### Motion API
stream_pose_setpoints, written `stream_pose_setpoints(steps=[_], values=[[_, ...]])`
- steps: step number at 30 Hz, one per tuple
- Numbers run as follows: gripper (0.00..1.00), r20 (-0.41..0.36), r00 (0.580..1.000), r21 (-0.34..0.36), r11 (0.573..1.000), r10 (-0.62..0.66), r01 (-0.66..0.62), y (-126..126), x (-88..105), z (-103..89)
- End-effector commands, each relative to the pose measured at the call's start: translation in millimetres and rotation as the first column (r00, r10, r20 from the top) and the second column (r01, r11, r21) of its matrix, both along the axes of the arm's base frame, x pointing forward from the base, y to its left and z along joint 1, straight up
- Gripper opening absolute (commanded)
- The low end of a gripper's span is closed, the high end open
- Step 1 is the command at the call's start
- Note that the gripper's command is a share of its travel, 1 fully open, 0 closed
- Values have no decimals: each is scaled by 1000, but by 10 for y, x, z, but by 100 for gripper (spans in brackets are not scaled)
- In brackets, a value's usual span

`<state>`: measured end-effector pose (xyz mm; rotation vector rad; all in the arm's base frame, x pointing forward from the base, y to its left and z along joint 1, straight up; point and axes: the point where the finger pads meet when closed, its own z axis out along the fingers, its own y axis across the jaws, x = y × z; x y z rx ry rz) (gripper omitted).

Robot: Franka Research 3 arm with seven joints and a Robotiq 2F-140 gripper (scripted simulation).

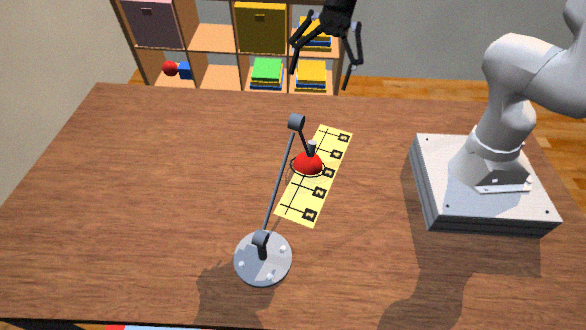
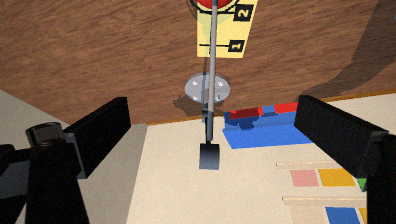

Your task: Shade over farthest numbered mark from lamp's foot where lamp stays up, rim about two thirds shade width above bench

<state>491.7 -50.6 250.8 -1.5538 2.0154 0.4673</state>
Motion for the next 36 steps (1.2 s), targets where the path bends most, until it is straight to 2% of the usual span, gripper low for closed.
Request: stream_pose_setpoints(steps=[1,31,33,36], values=[[100,-26,1000,6,1000,-15,15,16,-44,77],[100,24,1000,-5,1000,9,-9,0,-2,975],[100,24,1000,-5,1000,9,-9,0,-2,975],[100,29,1000,-6,1000,11,-10,133,41,976]])
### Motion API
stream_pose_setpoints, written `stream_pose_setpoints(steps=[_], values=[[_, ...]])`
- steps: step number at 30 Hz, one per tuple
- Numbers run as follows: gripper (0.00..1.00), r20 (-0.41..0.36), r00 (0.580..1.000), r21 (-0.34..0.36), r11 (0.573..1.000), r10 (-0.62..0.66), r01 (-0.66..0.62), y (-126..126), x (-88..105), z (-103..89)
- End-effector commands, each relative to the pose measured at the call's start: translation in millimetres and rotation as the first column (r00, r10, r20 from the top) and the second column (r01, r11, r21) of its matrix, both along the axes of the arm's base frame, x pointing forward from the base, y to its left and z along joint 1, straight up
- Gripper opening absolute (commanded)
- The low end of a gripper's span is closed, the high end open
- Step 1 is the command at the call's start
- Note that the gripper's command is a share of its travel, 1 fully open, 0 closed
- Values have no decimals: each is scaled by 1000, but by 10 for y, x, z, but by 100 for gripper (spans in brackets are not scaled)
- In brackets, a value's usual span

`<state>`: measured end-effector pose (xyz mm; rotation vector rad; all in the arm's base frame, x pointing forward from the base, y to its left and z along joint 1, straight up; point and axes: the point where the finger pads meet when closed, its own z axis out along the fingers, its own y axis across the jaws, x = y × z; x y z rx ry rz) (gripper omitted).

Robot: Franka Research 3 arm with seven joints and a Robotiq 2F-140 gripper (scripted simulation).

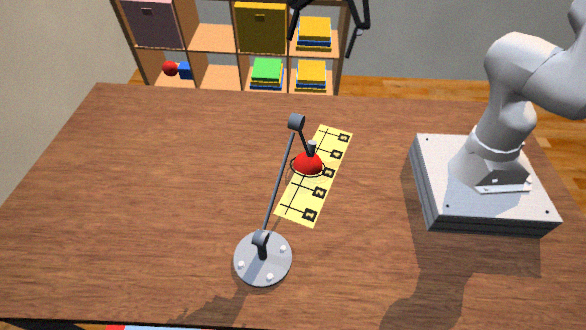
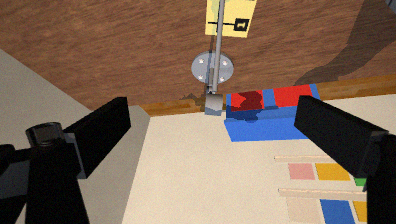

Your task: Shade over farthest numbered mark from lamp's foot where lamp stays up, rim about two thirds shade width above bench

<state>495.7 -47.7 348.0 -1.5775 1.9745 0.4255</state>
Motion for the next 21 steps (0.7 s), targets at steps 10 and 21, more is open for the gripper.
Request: stream_pose_setpoints(steps=[10,21], values=[[100,-1,1000,2,1000,-3,3,547,143,5],[100,2,1000,-2,1000,15,-15,941,202,5]])
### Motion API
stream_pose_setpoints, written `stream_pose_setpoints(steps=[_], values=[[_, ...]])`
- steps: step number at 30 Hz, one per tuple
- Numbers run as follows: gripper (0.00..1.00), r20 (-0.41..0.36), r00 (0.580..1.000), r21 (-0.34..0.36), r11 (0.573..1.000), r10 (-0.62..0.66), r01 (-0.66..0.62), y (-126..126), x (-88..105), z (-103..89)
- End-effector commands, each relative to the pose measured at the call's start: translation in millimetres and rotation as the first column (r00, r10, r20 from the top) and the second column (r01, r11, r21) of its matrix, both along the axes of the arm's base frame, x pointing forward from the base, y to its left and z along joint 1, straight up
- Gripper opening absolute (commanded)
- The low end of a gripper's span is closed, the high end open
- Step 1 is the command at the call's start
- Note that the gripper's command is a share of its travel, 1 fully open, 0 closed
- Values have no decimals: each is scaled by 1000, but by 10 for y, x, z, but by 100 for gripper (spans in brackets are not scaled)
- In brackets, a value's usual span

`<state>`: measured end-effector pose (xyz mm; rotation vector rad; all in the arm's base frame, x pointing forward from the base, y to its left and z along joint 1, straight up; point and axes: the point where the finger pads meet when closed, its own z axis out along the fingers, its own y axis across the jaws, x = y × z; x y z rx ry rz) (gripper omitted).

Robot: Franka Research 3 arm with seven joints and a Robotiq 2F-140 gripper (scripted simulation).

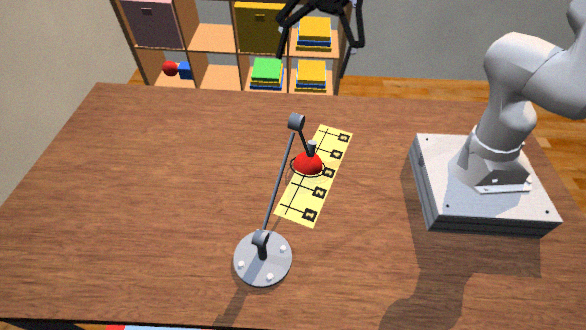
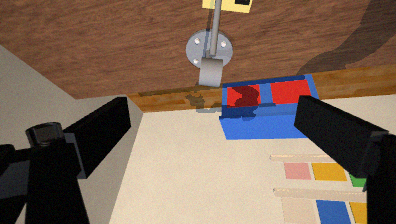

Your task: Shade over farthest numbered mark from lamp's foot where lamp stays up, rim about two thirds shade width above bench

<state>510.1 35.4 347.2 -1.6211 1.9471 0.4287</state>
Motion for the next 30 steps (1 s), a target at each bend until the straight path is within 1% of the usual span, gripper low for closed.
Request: stream_pose_setpoints(steps=[1,8,10,25,30], values=[[100,-4,1000,5,1000,-20,20,153,62,13],[100,-5,1000,2,1000,-3,3,459,92,12],[100,-5,1000,2,1000,-3,3,459,92,12],[100,-1,1000,-6,1000,25,-25,1107,165,10],[100,0,1000,-8,999,31,-31,1116,205,20]])
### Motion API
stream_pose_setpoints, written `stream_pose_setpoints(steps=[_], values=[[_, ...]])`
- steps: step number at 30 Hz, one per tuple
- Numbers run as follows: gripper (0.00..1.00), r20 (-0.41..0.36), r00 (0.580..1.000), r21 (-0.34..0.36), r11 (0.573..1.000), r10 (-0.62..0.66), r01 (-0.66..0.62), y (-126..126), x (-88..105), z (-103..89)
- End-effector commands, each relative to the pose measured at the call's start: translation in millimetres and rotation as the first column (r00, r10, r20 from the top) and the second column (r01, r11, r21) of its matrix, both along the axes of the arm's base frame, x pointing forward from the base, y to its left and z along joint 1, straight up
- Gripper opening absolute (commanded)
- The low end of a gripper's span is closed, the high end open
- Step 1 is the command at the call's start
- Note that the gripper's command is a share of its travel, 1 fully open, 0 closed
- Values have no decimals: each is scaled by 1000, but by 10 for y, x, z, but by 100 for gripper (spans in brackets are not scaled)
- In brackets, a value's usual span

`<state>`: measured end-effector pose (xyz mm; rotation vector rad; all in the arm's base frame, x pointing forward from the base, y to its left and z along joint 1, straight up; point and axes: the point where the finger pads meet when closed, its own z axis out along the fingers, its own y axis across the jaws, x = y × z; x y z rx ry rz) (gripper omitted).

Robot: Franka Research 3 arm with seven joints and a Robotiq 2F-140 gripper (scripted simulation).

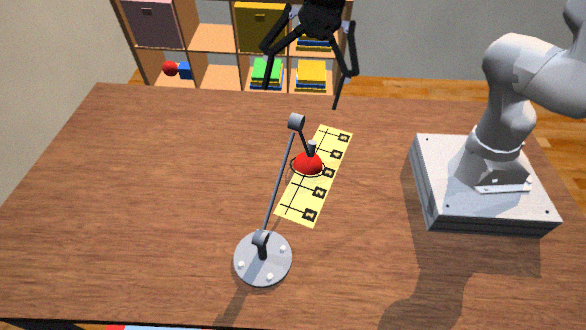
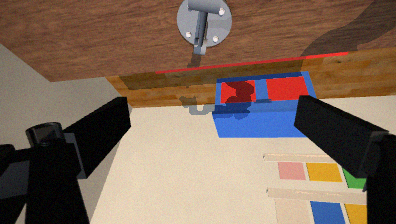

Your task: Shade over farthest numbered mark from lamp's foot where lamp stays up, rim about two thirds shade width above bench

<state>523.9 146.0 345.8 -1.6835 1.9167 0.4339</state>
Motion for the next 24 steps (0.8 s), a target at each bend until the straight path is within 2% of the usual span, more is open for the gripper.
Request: stream_pose_setpoints(steps=[1,14,24], values=[[100,-1,1000,7,1000,-18,18,13,79,38],[100,1,1000,0,1000,3,-3,48,225,78],[100,-56,997,-165,986,-46,36,29,231,74]])
